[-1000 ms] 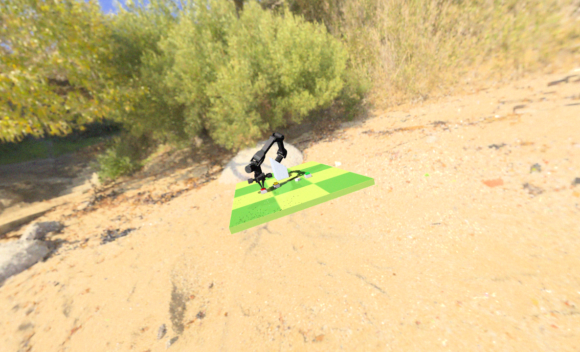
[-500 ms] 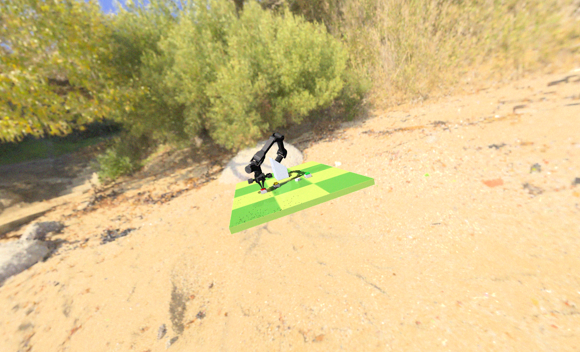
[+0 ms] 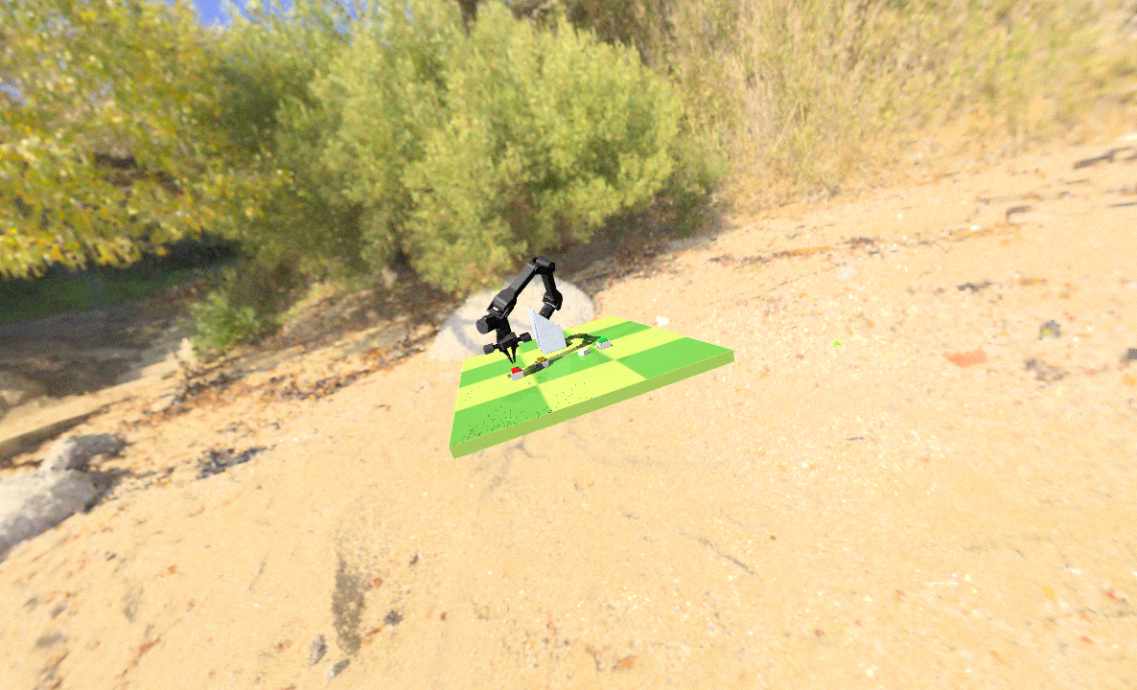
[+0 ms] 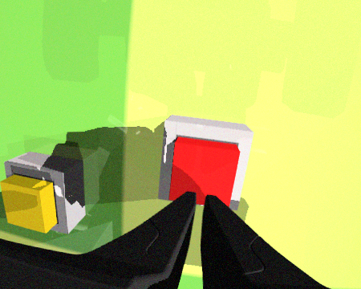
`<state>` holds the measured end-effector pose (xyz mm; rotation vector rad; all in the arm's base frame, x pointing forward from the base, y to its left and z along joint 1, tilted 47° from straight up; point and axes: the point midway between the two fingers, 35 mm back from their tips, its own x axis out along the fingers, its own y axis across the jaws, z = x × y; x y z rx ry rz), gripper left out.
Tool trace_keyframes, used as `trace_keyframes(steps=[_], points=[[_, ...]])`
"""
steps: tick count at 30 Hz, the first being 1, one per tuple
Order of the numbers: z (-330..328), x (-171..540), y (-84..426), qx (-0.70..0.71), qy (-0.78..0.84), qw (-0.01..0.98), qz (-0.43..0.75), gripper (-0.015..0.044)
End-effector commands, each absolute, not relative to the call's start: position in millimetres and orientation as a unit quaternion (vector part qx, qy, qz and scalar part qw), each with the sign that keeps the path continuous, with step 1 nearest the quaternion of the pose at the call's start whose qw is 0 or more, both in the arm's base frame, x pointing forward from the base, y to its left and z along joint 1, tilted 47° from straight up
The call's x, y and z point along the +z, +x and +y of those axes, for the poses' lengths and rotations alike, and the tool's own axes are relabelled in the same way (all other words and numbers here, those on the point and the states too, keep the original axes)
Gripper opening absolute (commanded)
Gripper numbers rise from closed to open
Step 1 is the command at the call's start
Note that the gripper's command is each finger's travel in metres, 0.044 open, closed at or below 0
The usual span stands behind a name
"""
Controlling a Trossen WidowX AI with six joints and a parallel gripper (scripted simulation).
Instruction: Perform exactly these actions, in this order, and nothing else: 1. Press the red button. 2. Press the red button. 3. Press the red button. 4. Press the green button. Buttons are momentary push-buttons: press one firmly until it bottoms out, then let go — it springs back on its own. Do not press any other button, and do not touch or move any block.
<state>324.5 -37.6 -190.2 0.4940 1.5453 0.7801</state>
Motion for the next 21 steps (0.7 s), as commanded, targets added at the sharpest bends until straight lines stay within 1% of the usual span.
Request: trace_keyframes(steps=[1, 21], points=[[-40, -187, 328, 0.339, 0.208, 0.627, 0.670, 0.0020], [-17, -209, 324, 0.340, 0.209, 0.626, 0.670, 0.0020]])
